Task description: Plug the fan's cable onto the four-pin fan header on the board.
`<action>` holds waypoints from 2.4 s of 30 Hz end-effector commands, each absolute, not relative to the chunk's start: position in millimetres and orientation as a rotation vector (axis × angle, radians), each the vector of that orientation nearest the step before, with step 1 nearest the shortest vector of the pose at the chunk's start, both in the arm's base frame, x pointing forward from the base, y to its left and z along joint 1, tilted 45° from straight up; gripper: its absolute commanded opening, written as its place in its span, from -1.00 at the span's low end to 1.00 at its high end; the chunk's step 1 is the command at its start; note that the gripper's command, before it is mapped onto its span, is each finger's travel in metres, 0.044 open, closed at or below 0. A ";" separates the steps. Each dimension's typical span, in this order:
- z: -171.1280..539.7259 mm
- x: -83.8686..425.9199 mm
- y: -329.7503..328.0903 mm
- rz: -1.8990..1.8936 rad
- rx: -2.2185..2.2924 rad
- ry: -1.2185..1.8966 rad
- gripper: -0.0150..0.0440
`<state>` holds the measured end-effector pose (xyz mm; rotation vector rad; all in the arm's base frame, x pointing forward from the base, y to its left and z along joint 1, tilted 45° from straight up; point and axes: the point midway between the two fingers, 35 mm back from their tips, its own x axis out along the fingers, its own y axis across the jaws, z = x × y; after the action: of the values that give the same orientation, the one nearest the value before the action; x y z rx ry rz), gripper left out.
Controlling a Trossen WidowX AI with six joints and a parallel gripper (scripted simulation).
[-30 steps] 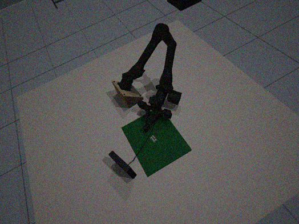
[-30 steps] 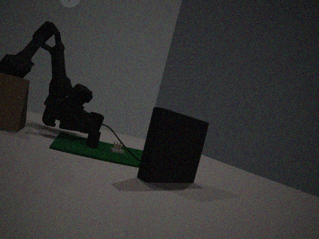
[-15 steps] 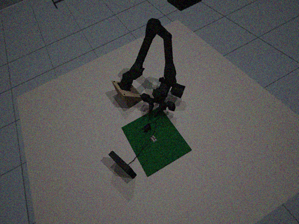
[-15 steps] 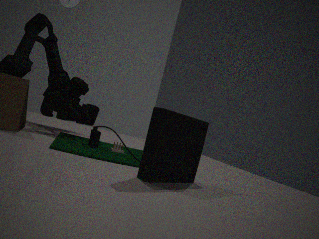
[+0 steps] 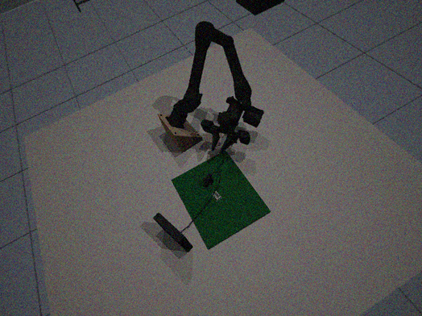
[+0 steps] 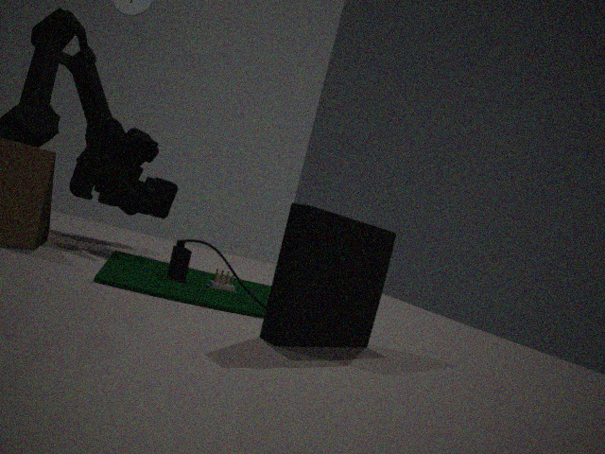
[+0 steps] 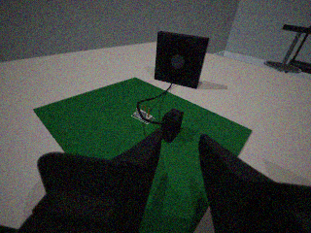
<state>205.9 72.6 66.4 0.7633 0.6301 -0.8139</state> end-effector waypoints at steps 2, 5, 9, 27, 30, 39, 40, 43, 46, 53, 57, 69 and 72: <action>77.7 200.5 71.6 -0.811 0.770 0.623 -0.02; 75.6 200.3 69.5 -0.826 0.749 0.655 0.25; 70.3 199.4 64.0 -0.862 0.698 0.743 0.61; 54.0 191.9 45.6 -0.930 0.567 1.169 1.00; 52.5 190.7 43.6 -0.925 0.562 1.241 1.00; 50.7 187.9 39.2 -0.880 0.578 1.449 1.00; 50.7 187.7 38.9 -0.872 0.582 1.471 1.00; 51.0 187.4 37.9 -0.846 0.599 1.534 1.00; 51.7 187.5 37.0 -0.814 0.622 1.595 1.00; 55.0 189.2 35.2 -0.720 0.691 1.718 1.00; 57.8 191.3 34.0 -0.656 0.742 1.776 1.00; 70.0 202.6 28.0 -0.426 0.929 1.875 1.00; 73.9 206.6 25.6 -0.362 0.981 1.880 1.00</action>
<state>202.4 27.4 70.1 0.9346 1.8732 -0.4268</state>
